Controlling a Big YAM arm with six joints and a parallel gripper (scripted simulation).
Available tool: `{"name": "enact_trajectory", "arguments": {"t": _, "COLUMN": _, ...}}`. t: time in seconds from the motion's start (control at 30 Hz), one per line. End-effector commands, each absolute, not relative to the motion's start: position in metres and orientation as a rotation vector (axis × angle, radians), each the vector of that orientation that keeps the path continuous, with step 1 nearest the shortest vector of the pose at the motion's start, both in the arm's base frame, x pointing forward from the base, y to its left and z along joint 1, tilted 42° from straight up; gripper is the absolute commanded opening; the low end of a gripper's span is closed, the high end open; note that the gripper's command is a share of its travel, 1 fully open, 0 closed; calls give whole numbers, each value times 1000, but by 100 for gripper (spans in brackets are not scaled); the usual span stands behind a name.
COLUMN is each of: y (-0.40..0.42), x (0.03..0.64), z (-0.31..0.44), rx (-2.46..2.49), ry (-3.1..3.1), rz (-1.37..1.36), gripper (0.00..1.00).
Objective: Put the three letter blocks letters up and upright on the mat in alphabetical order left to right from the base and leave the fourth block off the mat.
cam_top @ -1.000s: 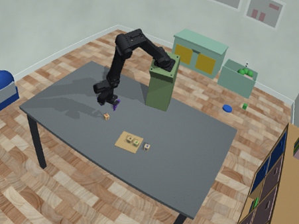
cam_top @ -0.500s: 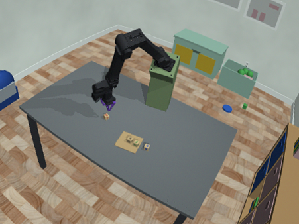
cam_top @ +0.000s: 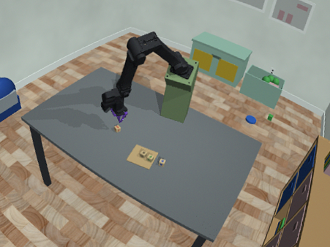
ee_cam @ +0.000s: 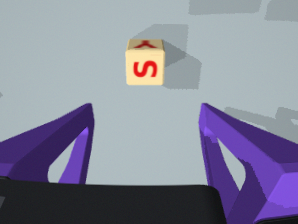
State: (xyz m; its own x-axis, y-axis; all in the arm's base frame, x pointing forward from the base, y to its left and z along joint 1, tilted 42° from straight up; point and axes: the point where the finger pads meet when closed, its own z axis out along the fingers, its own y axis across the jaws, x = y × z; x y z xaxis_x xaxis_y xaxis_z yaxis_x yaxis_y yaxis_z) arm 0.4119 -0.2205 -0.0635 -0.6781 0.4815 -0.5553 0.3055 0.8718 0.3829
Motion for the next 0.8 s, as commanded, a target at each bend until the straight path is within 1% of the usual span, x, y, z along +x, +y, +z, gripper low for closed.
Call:
{"name": "enact_trajectory", "arguments": {"t": 0.0, "y": -217, "x": 410, "z": -57, "rx": 565, "ry": 2351, "rz": 334, "gripper": 64}}
{"name": "enact_trajectory", "arguments": {"t": 0.53, "y": -216, "x": 407, "z": -68, "rx": 583, "ry": 2367, "rz": 346, "gripper": 64}}
{"name": "enact_trajectory", "arguments": {"t": 0.77, "y": -218, "x": 419, "z": -69, "rx": 569, "ry": 2358, "rz": 339, "gripper": 64}}
